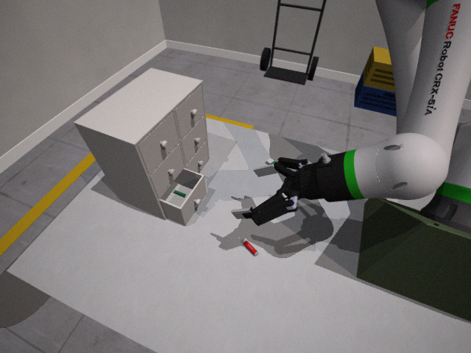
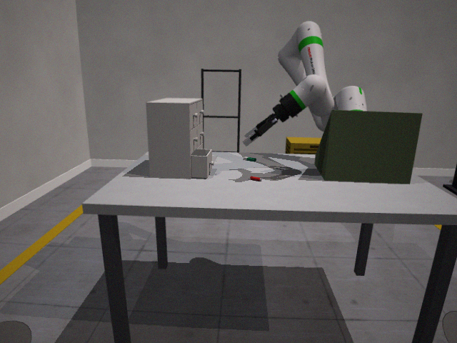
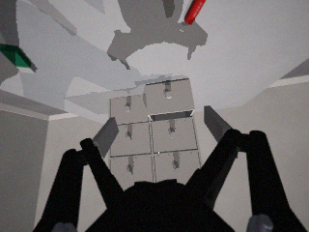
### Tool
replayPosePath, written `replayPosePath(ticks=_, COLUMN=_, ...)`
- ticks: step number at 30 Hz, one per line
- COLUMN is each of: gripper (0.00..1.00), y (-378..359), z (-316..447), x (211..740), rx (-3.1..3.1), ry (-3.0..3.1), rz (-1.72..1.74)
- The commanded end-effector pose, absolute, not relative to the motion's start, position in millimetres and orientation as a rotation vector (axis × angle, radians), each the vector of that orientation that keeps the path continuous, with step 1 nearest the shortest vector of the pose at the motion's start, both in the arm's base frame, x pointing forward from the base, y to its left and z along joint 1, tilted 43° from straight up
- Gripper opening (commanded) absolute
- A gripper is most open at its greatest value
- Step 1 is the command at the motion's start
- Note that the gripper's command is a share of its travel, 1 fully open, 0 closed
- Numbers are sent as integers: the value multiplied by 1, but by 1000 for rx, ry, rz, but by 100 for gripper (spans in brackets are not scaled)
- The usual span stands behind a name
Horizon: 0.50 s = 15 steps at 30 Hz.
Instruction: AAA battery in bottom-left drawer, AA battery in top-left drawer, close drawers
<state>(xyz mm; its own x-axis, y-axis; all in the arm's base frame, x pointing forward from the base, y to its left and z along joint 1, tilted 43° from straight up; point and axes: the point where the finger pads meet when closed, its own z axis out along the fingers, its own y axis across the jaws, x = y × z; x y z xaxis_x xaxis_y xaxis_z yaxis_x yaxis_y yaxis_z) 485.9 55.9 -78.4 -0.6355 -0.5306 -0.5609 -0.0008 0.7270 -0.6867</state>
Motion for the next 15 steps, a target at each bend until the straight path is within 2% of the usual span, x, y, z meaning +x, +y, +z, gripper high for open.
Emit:
replayPosePath(ticks=1, gripper=100, y=56, z=-78, x=486, rx=-399, ry=2134, rz=-849)
replayPosePath(ticks=15, gripper=100, y=59, z=-74, x=486, rx=-359, ry=2234, rz=-889)
